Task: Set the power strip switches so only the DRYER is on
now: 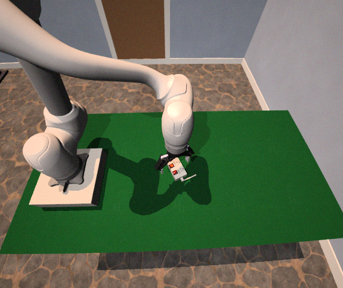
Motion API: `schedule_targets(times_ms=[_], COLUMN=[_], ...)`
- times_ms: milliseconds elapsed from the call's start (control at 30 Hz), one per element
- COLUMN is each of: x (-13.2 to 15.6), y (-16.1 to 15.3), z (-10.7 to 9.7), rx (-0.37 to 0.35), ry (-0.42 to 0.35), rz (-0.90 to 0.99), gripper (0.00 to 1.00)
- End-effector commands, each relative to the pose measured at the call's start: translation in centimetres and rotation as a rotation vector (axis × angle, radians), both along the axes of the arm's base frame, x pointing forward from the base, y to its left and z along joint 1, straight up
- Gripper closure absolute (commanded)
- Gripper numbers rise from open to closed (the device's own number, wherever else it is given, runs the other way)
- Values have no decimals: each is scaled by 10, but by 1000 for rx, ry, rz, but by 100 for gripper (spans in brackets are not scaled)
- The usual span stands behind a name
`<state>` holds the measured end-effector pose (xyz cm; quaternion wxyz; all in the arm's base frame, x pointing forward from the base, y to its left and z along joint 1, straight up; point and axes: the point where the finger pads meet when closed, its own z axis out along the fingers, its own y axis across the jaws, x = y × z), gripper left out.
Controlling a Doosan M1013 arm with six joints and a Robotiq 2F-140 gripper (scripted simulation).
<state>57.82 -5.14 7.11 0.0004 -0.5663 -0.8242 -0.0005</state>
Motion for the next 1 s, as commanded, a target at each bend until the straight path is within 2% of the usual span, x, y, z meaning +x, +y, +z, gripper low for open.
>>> schedule_targets(times_ms=[0,100,333,967], x=[0,0,0,0], y=[0,0,0,0], z=[19,31,42,43], rx=[0,0,0,0], ry=[0,0,0,0], rz=[0,0,0,0], gripper=[0,0,0,0])
